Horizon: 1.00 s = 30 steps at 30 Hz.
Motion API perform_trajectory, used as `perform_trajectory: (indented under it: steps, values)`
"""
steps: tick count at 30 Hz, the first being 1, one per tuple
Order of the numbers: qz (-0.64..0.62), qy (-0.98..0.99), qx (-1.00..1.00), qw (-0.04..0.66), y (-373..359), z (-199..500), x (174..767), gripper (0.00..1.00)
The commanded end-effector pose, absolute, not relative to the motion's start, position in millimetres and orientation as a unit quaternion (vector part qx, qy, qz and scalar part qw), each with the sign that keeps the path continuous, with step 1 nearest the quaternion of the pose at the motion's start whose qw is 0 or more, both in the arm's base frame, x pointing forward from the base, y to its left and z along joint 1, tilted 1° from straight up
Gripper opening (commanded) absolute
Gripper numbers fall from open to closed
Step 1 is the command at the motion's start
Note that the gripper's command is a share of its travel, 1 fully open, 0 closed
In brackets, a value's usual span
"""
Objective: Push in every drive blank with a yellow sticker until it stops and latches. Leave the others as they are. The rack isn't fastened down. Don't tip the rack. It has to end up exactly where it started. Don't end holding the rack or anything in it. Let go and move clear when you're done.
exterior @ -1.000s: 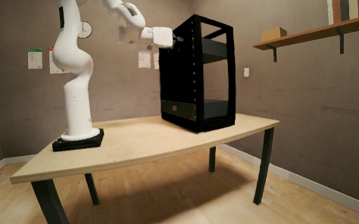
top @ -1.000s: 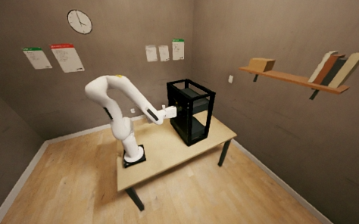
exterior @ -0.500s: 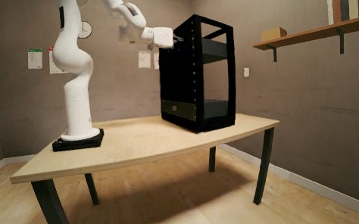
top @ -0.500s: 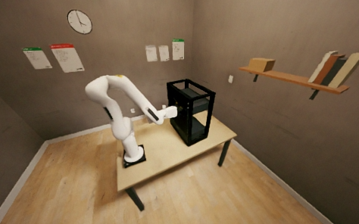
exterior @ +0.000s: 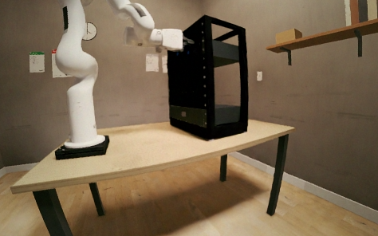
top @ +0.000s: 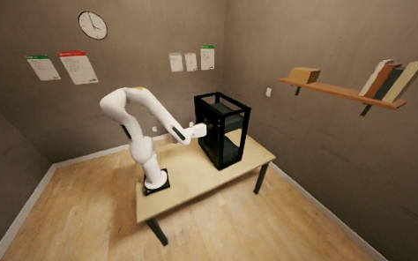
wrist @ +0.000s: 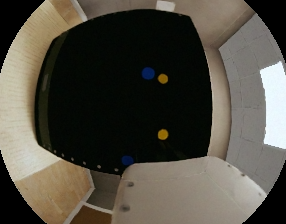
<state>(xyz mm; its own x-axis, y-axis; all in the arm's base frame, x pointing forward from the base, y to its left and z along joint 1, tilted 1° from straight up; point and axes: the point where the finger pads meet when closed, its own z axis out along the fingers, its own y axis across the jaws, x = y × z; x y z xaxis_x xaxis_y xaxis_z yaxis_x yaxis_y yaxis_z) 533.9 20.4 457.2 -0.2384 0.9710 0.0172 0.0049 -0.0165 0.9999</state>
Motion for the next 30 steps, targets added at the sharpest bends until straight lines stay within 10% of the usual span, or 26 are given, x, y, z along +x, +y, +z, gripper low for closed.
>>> perform_trajectory:
  steps: [1, 30]
  values:
    - [0.560, 0.552, 0.441, 0.432, 20, 458, 535, 0.00]
    - [0.560, 0.552, 0.441, 0.432, 18, 458, 524, 0.00]
